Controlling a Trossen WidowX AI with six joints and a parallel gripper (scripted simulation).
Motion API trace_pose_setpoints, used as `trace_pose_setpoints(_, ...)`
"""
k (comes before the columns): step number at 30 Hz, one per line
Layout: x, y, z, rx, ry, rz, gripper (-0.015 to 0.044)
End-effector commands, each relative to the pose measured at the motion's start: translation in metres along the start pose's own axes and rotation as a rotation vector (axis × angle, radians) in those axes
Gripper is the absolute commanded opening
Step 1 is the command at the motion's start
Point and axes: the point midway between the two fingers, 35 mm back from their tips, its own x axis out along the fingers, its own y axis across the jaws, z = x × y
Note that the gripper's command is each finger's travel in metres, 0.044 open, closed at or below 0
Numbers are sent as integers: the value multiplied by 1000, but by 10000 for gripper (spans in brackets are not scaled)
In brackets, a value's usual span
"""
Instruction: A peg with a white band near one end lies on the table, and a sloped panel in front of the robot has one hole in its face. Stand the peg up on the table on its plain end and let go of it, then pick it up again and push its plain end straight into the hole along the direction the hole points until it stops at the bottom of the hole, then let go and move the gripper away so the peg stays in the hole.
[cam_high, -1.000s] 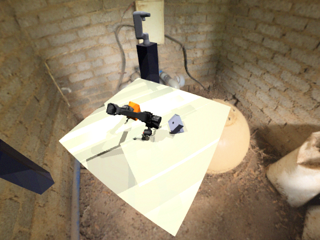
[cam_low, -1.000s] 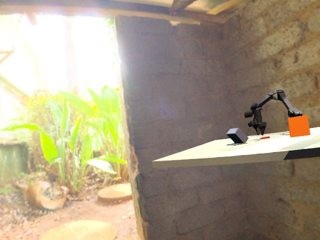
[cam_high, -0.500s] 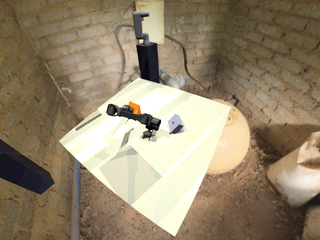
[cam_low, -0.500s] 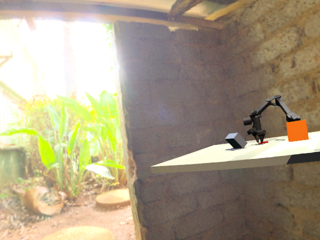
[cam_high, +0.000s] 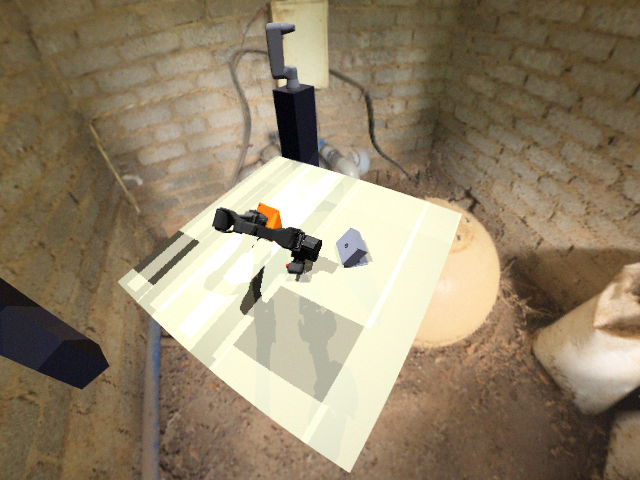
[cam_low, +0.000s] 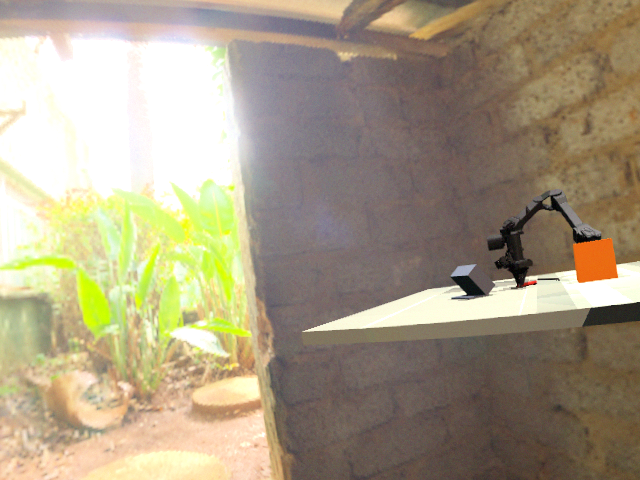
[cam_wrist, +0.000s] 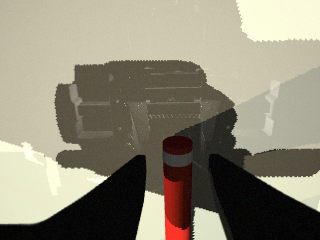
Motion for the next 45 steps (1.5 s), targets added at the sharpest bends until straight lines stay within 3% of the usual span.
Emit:
trace_pose_setpoints(1, 0, 0, 0, -4, 1, -3, 110)
trace_pose_setpoints(8, 0, 0, 0, -4, 1, -3, 110)
trace_pose_setpoints(17, 0, 0, 0, -4, 1, -3, 51)
trace_pose_setpoints(45, -12, 0, -8, -2, -190, 0, 51)
